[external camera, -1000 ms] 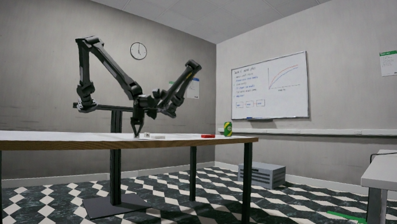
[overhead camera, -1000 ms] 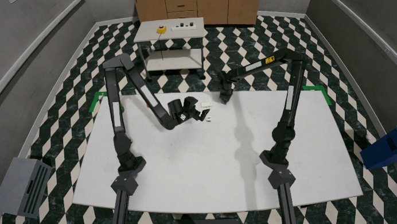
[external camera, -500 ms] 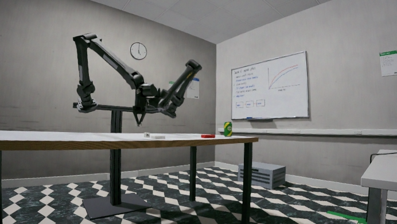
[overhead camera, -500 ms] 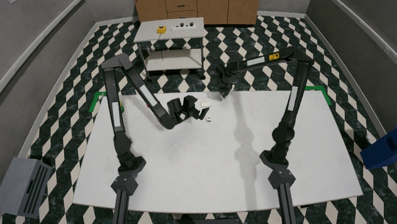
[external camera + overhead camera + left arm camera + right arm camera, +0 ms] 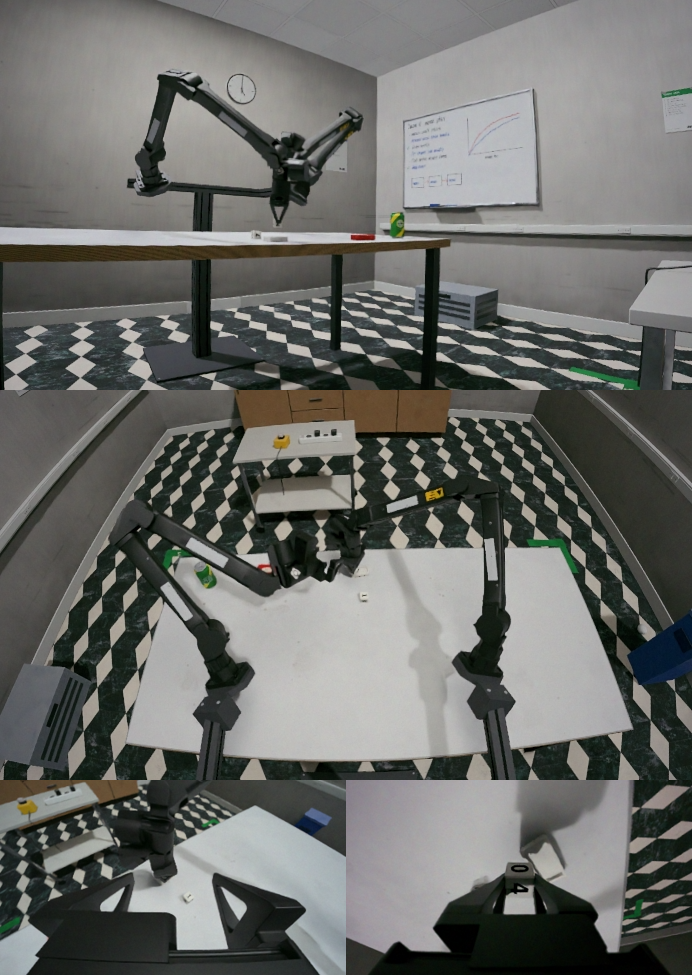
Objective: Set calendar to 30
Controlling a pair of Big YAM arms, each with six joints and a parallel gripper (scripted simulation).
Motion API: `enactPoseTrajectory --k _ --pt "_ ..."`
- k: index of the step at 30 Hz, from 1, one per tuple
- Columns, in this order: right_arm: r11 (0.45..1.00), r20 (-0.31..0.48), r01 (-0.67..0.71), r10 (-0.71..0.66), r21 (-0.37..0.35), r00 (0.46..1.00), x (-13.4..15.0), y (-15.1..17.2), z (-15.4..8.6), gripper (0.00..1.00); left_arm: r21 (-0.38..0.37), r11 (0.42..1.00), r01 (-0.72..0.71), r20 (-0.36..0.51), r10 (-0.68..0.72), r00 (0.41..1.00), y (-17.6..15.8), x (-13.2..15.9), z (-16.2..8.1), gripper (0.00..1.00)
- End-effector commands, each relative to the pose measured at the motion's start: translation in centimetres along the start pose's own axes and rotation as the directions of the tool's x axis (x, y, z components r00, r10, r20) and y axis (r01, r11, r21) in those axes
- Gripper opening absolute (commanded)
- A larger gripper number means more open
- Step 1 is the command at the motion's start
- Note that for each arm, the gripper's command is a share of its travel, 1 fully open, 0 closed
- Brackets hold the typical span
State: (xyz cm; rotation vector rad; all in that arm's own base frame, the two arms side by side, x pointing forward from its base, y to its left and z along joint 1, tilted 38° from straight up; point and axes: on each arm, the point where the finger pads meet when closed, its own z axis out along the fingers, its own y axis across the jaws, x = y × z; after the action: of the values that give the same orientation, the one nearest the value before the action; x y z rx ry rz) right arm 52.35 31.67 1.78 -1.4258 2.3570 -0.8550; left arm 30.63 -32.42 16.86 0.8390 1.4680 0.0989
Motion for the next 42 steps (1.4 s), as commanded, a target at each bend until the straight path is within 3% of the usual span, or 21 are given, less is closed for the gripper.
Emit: enactPoseTrajectory --k 1,4,7,14,22,27,31,36,42 --pt "0.998 0.022 -0.063 0.062 0.024 0.998 -1.4 -3.3 -1.5 0.24 0.021 1.0 0.003 -0.069 -0.002 0.998 -0.3 0.7 -1.5 1.0" --pt "0.999 0.008 -0.032 0.032 0.018 0.999 -1.7 -2.2 -0.5 0.24 -0.006 1.0 0.002 -0.094 -0.003 0.996 0.8 0.5 -3.2 1.0" --pt "0.994 0.011 0.108 -0.109 0.021 0.994 -1.8 -2.5 -0.9 0.24 -0.025 1.0 0.005 -0.101 -0.008 0.995 1.5 0.1 -4.0 1.0" --pt "0.891 0.002 0.454 -0.454 0.024 0.891 -2.0 -2.5 -0.9 0.24 -0.057 0.998 -0.009 -0.136 0.001 0.991 2.7 0.9 -5.1 1.0" --pt "0.829 -0.006 0.559 -0.559 0.023 0.829 -1.9 -2.7 -1.2 0.24 -0.054 0.998 -0.022 -0.136 0.014 0.991 2.6 0.7 -5.0 1.0" --pt "0.849 -0.005 0.527 -0.528 0.025 0.85 -2.0 -2.7 -1.1 0.24 -0.054 0.998 -0.022 -0.136 0.014 0.991 2.6 0.7 -5.0 1.0" --pt "0.844 -0.019 0.537 -0.536 0.007 0.844 -1.0 -2.6 1.4 0.24 -0.054 0.998 -0.022 -0.136 0.014 0.991 2.6 0.7 -5.0 1.0" --pt "0.844 -0.018 0.536 -0.535 0.007 0.844 -1.0 -2.6 2.0 0.24 -0.054 0.998 -0.022 -0.136 0.014 0.991 2.6 0.7 -5.0 1.0" --pt "0.848 -0.005 0.529 -0.529 0.021 0.848 -1.6 -2.5 0.4 0.24 -0.054 0.998 -0.022 -0.136 0.014 0.991 2.6 0.7 -5.0 1.0"
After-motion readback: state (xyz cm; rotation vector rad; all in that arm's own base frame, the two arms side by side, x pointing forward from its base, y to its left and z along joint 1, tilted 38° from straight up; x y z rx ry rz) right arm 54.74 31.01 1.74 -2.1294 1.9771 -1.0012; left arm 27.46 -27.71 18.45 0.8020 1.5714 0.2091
